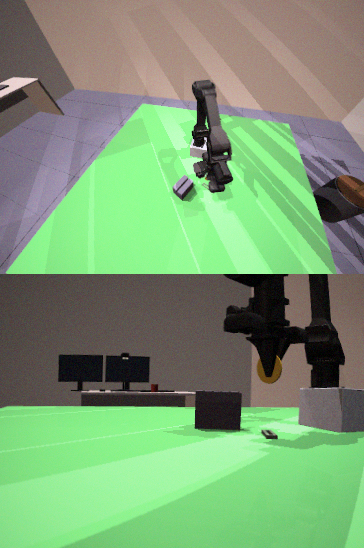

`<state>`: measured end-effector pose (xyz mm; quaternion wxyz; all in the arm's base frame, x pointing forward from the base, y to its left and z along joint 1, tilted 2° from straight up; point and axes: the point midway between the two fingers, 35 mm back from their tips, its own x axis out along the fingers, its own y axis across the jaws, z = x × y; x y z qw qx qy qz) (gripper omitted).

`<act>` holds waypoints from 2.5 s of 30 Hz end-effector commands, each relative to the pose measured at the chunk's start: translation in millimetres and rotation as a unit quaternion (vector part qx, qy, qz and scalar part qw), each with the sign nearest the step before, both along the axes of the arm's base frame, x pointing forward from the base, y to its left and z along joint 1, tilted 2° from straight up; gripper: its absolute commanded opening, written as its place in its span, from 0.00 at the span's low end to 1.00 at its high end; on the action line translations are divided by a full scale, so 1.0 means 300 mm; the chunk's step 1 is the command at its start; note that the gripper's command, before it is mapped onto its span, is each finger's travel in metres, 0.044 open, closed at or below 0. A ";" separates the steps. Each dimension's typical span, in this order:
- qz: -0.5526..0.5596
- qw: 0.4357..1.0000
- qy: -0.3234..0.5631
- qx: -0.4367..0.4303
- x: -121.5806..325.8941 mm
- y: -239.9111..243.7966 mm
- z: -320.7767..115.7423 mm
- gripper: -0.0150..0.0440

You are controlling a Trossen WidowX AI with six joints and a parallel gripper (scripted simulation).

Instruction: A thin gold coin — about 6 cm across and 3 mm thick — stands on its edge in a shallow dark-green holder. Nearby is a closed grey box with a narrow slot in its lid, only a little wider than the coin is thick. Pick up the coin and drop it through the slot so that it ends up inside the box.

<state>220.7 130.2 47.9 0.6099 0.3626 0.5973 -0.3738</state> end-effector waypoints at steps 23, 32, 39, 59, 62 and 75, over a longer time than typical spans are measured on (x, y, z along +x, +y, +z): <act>0.378 0.926 0.009 -0.004 0.012 -0.003 0.004 0.25; 0.378 0.926 0.008 -0.004 0.040 -0.040 0.006 0.25; 0.378 0.926 0.008 -0.005 0.073 -0.089 0.008 0.25; 0.378 0.926 0.008 -0.007 0.147 -0.241 0.014 0.25; 0.378 0.926 0.008 -0.007 0.156 -0.266 0.015 0.25; 0.378 0.926 0.008 -0.009 0.185 -0.374 0.018 0.25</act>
